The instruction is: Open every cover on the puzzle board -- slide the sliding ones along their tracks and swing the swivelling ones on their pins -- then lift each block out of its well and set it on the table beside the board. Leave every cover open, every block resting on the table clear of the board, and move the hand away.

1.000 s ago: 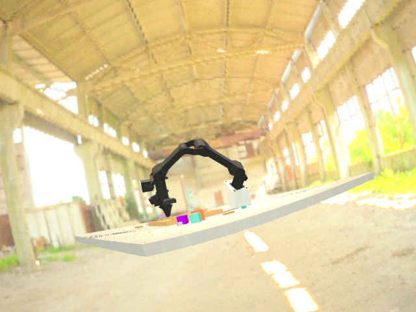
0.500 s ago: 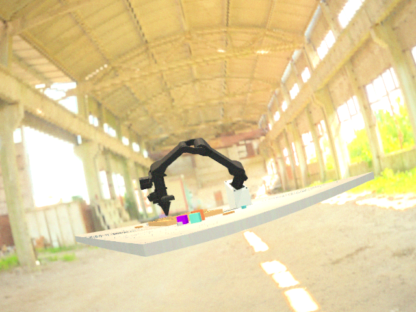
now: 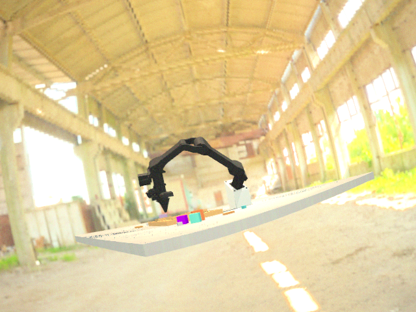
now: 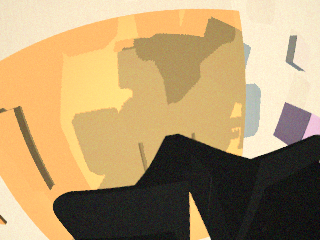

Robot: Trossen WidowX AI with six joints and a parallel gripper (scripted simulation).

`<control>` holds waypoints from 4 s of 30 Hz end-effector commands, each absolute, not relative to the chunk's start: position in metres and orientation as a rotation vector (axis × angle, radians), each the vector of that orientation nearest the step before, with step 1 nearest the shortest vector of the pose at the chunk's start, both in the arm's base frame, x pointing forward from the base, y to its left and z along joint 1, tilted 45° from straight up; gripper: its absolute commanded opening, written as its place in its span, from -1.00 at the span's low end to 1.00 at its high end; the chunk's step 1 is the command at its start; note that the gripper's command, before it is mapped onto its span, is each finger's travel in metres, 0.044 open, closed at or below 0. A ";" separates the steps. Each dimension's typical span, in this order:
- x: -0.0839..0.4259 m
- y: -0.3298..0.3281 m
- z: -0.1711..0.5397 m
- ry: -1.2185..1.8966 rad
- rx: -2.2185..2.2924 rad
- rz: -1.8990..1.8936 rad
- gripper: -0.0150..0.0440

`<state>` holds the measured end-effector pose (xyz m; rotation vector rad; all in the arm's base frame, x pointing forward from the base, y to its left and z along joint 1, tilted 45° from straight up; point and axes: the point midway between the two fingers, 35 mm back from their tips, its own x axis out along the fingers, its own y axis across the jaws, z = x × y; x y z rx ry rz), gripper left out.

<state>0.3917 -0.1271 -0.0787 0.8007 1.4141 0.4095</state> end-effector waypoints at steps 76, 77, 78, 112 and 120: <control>0.239 -0.042 0.003 1.587 1.996 -0.872 -0.49; 0.239 -0.042 0.003 1.587 1.996 -0.872 -0.49; 0.239 -0.042 0.003 1.587 1.996 -0.872 -0.49; 0.244 -0.027 -0.014 1.585 1.996 -0.873 -0.49; 0.245 -0.022 -0.020 1.585 1.996 -0.873 -0.49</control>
